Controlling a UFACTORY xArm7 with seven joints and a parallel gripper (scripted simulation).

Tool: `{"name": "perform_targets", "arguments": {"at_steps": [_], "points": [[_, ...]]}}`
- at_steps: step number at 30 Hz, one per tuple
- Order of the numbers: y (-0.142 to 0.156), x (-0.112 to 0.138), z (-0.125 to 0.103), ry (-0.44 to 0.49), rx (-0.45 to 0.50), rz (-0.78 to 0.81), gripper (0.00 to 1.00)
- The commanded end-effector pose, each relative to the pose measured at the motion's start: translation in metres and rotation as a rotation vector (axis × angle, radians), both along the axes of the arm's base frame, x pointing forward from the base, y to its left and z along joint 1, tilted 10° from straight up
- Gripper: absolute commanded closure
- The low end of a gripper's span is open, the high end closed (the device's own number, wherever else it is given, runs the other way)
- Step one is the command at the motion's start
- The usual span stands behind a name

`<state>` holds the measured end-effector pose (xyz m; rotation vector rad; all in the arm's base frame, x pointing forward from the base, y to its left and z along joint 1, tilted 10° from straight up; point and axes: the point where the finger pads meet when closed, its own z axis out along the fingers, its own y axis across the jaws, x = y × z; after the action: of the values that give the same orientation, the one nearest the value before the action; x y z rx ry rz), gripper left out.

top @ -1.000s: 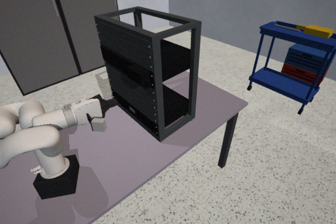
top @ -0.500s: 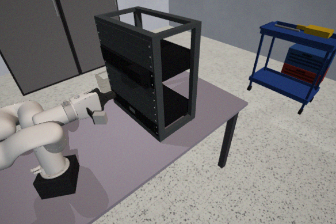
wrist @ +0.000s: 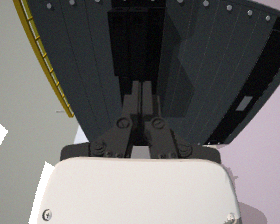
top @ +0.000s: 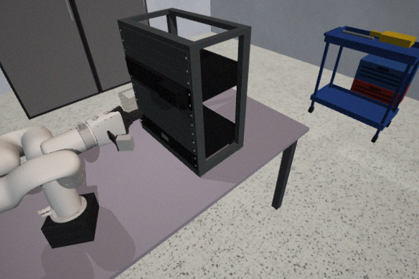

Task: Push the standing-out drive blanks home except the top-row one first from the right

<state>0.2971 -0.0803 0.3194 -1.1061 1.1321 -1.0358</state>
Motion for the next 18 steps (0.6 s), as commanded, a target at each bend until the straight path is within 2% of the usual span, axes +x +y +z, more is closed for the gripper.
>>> {"name": "perform_targets", "arguments": {"at_steps": [1,18], "points": [[0.0011,0.0,0.0015,-0.003,0.0,0.004,1.0],[0.0026,0.0,0.003,-0.007,0.003,0.009,1.0]]}}
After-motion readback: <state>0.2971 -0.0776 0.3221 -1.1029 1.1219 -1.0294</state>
